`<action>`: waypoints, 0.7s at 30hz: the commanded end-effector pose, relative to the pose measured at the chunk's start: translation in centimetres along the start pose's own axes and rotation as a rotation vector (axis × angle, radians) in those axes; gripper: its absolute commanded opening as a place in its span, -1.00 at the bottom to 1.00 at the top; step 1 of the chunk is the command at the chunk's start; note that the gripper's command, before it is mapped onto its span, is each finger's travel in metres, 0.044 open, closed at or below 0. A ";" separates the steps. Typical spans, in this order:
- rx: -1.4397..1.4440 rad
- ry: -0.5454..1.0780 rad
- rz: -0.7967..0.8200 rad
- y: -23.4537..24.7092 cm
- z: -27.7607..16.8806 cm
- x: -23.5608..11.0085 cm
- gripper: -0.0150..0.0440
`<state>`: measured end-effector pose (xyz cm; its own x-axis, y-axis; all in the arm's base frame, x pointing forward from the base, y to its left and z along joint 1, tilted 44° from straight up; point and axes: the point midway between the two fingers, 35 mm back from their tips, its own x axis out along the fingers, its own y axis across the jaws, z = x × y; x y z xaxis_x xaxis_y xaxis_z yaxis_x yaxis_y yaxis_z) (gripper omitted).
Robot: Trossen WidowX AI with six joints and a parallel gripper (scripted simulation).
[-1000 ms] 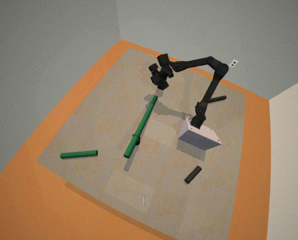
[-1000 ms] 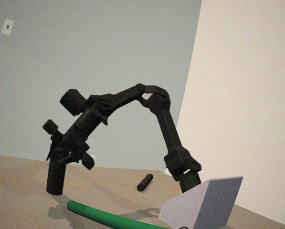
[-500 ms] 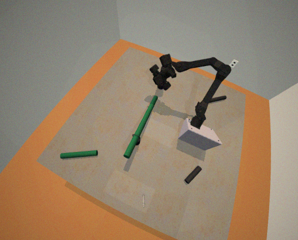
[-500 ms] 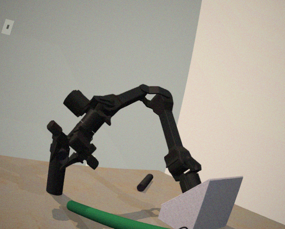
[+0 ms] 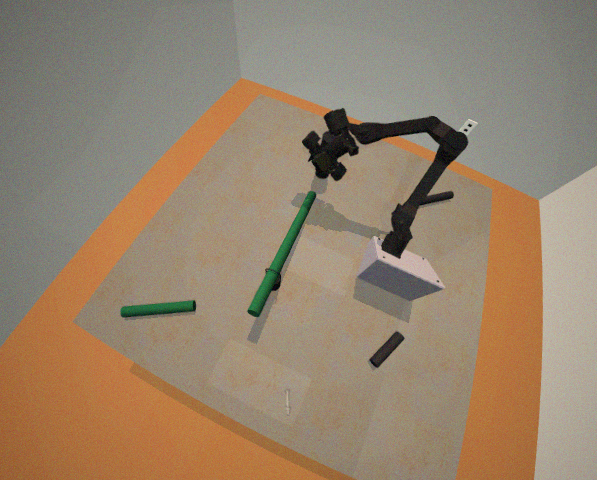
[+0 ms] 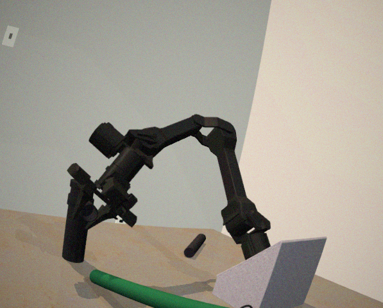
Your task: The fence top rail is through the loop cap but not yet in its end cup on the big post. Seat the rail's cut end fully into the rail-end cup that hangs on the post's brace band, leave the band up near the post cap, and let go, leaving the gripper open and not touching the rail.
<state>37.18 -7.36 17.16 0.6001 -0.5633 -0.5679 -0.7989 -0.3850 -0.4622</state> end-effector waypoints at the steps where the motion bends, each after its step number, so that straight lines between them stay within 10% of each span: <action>1: -0.046 -0.023 0.001 0.5 0.1 -0.2 -0.49; 21: -0.185 -0.103 0.002 1.7 -0.1 -0.9 -0.49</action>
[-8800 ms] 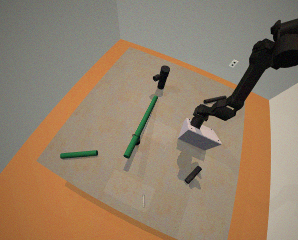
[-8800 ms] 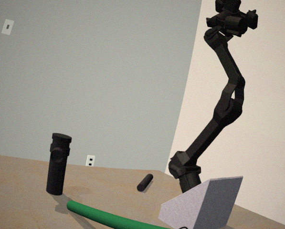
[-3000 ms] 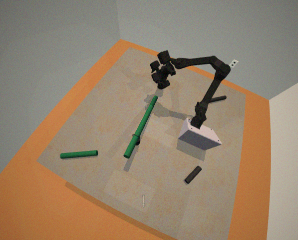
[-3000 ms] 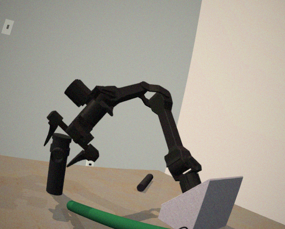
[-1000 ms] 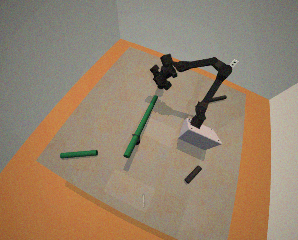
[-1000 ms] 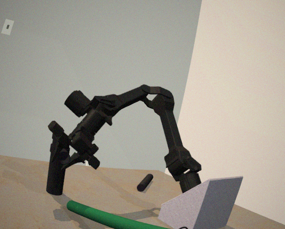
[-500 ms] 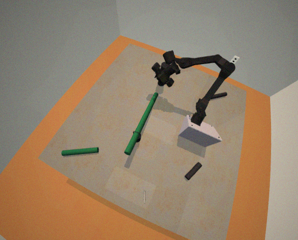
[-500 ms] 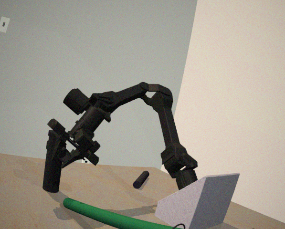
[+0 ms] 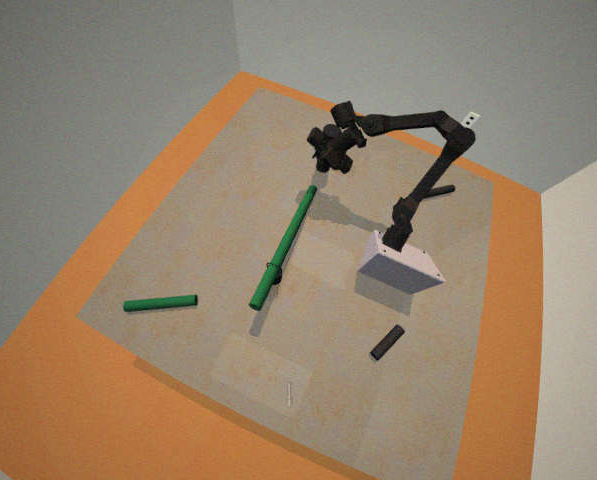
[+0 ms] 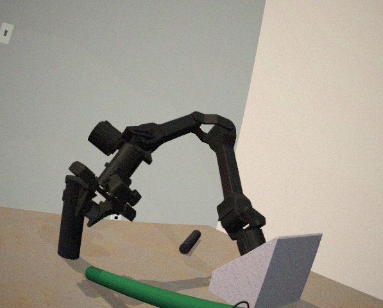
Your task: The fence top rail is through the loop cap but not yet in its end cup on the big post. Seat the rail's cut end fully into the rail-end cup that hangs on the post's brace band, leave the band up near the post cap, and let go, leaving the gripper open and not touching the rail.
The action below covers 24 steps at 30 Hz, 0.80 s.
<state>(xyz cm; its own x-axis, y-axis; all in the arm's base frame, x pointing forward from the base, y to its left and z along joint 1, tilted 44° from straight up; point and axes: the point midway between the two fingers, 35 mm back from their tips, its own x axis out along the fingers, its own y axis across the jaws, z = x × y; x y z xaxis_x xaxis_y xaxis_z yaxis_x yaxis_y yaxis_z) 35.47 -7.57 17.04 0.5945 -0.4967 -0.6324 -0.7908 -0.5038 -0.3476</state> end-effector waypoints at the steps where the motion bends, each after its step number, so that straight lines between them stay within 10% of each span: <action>1: -0.023 -0.012 0.001 0.3 0.1 -0.1 -0.49; 15: -0.016 -0.008 -0.001 0.1 0.0 -0.1 -0.49; 24: -0.016 -0.008 -0.001 0.1 0.0 -0.1 0.31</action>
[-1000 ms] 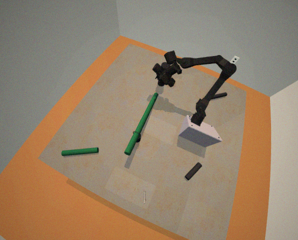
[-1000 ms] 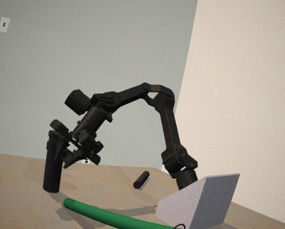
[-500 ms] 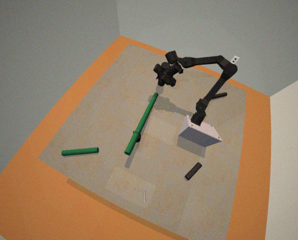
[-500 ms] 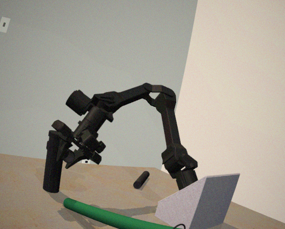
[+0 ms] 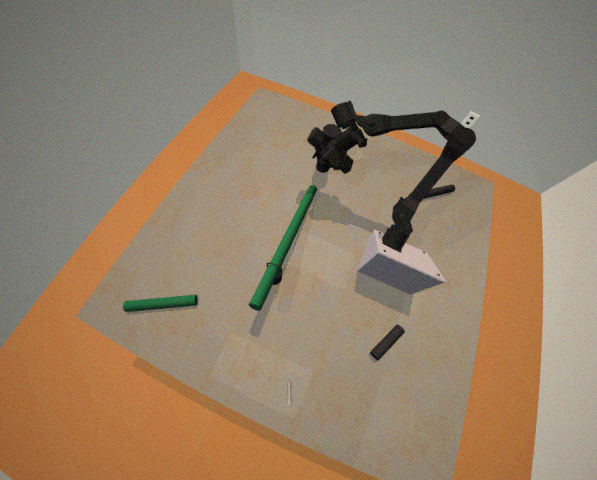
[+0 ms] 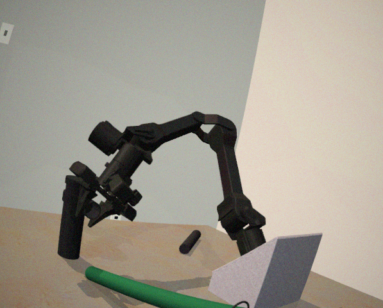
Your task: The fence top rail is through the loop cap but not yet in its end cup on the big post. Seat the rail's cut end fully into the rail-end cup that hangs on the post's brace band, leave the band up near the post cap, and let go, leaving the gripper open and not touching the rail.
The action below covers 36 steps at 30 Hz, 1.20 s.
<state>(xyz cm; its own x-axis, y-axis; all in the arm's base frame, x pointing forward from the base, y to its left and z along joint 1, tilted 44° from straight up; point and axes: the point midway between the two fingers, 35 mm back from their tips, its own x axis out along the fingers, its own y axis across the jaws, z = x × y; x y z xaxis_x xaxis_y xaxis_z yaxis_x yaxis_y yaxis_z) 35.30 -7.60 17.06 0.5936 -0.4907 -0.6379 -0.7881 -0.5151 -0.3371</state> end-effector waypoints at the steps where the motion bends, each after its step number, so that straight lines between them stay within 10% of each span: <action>1: 0.000 0.000 0.000 0.0 0.0 0.0 0.40; 8: 0.003 -0.004 0.003 -0.8 1.5 -1.1 1.00; 22: 0.040 -0.011 0.010 -1.9 4.5 -3.2 1.00; 36: 0.986 0.032 0.053 -4.2 11.7 -7.3 1.00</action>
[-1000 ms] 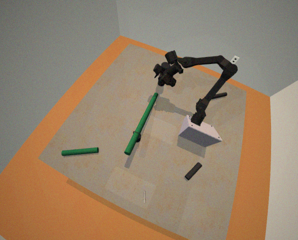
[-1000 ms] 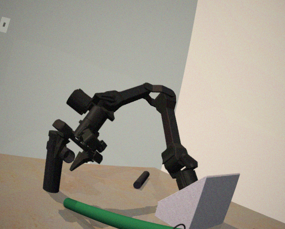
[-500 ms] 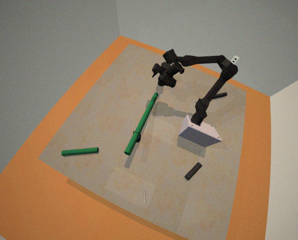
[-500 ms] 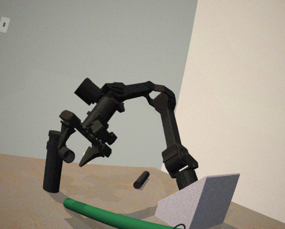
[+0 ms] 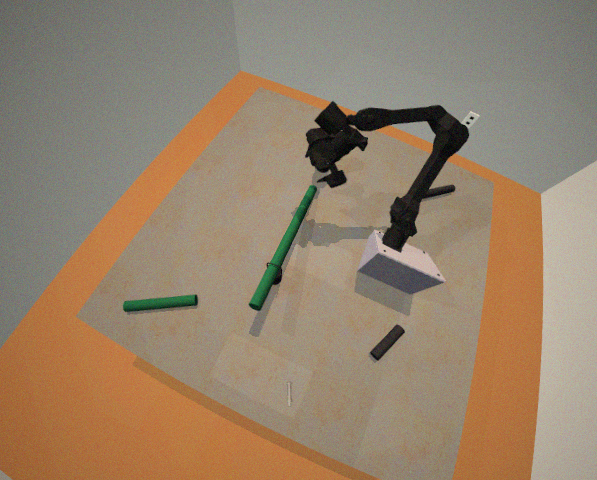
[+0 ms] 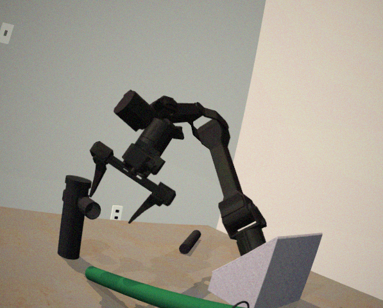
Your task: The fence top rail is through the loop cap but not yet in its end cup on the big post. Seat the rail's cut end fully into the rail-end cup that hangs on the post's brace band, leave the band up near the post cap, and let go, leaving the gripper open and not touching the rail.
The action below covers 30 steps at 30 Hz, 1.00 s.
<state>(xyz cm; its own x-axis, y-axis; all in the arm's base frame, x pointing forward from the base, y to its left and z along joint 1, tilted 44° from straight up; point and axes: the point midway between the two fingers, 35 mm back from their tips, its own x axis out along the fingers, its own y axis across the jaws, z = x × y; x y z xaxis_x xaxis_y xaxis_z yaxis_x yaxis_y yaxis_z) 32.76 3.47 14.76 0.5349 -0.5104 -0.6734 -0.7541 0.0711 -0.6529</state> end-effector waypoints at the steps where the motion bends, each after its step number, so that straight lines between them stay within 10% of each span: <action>1: 0.379 0.012 -0.029 0.6 2.6 -2.2 1.00; 12: 1.070 -0.010 -0.130 2.8 6.4 -6.4 1.00; 30: 1.297 0.056 -0.102 3.0 6.5 -4.5 1.00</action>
<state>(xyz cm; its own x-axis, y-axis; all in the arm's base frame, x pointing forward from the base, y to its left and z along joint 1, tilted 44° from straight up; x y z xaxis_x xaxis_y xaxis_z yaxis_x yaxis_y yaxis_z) 29.91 12.06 14.25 0.5634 -0.5776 -0.5907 0.1274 0.7672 -0.6287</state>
